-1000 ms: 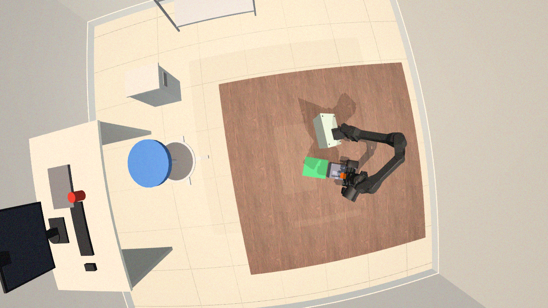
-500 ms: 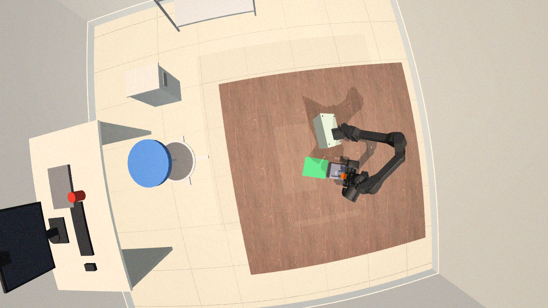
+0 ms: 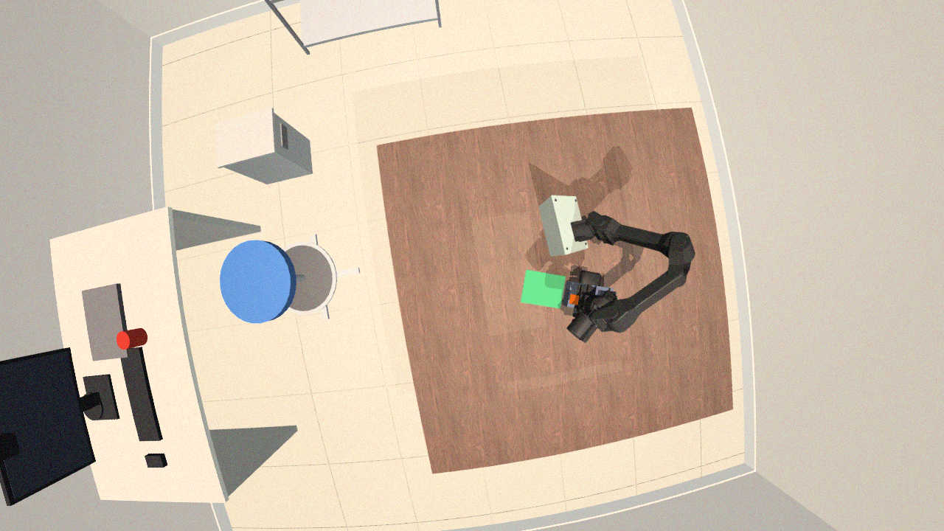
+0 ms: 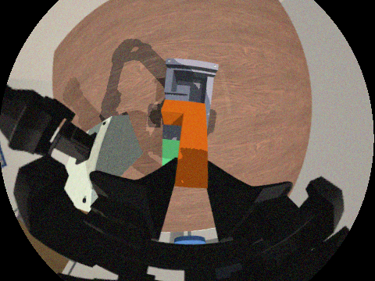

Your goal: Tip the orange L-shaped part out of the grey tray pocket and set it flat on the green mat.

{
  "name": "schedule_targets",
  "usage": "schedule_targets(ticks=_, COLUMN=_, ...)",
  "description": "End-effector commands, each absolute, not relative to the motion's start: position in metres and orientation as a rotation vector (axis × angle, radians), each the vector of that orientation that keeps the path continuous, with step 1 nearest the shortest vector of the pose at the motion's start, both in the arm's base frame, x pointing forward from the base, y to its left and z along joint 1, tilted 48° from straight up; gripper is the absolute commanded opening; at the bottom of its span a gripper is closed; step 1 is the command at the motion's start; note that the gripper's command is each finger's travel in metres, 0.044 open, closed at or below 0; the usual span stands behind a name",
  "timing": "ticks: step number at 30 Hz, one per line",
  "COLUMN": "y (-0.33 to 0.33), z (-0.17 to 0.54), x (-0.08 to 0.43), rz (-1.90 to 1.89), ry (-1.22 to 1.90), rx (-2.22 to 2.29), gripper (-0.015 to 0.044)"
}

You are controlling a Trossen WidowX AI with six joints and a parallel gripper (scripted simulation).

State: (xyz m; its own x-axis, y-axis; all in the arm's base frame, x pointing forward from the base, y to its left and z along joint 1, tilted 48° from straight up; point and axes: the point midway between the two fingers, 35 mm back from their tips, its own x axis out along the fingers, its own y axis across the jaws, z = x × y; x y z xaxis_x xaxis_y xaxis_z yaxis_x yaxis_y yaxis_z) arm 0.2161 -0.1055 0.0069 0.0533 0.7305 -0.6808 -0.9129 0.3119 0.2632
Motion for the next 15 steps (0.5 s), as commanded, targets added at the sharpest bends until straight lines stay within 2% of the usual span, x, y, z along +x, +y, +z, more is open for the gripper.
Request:
schedule_targets(ticks=1, y=-0.118, z=-0.008, x=0.205, rz=1.271, ry=0.841, rx=-0.264, gripper=0.0)
schedule_targets(ticks=15, y=-0.154, z=-0.049, x=0.174, rz=1.27, ry=0.845, rx=-0.267, gripper=0.0)
